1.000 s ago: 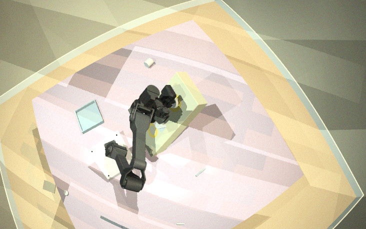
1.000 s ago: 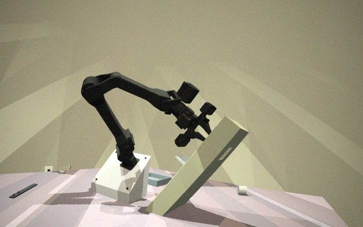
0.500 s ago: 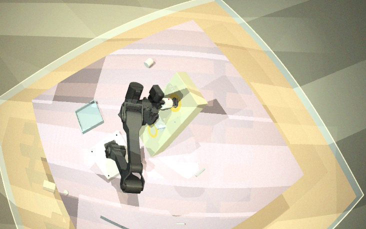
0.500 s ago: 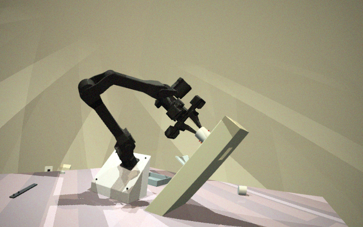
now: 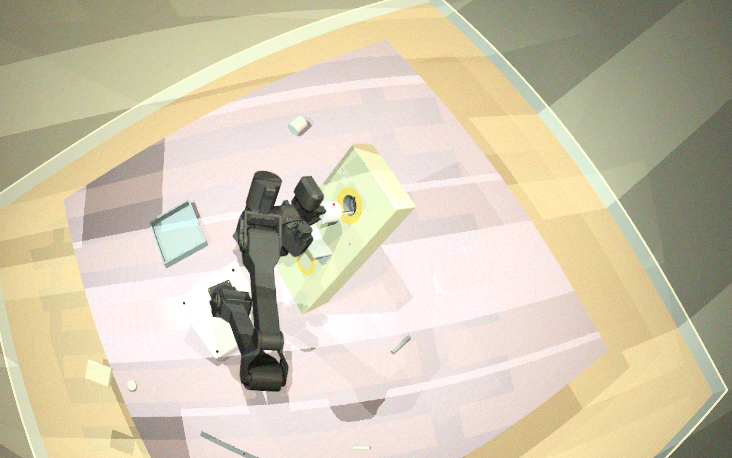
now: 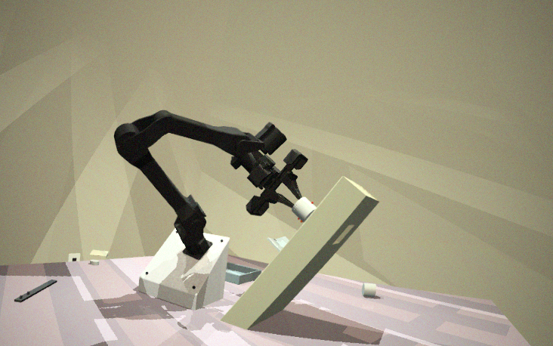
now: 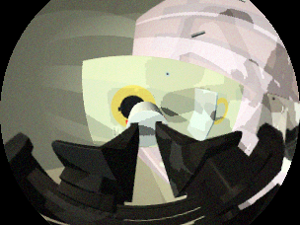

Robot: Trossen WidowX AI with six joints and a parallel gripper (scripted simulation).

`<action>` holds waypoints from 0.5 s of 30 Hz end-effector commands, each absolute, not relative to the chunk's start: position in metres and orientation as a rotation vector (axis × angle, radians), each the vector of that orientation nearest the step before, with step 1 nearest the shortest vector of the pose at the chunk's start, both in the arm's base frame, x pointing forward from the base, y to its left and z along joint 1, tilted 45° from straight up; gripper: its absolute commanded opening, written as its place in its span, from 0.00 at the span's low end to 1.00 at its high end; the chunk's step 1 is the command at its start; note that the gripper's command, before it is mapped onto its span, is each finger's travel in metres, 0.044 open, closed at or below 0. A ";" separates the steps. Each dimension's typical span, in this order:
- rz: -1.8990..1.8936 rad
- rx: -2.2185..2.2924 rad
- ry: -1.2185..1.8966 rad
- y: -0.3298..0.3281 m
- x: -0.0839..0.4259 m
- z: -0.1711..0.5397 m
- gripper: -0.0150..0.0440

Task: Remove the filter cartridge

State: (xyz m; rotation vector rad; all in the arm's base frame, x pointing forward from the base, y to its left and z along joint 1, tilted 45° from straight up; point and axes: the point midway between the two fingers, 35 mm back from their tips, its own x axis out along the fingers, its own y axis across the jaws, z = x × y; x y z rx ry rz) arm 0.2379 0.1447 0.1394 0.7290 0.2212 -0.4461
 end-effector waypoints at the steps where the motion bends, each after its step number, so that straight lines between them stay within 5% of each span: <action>1: -0.444 0.735 0.216 0.135 0.232 0.131 0.25; 15: -0.444 0.734 0.216 0.106 0.217 0.102 0.25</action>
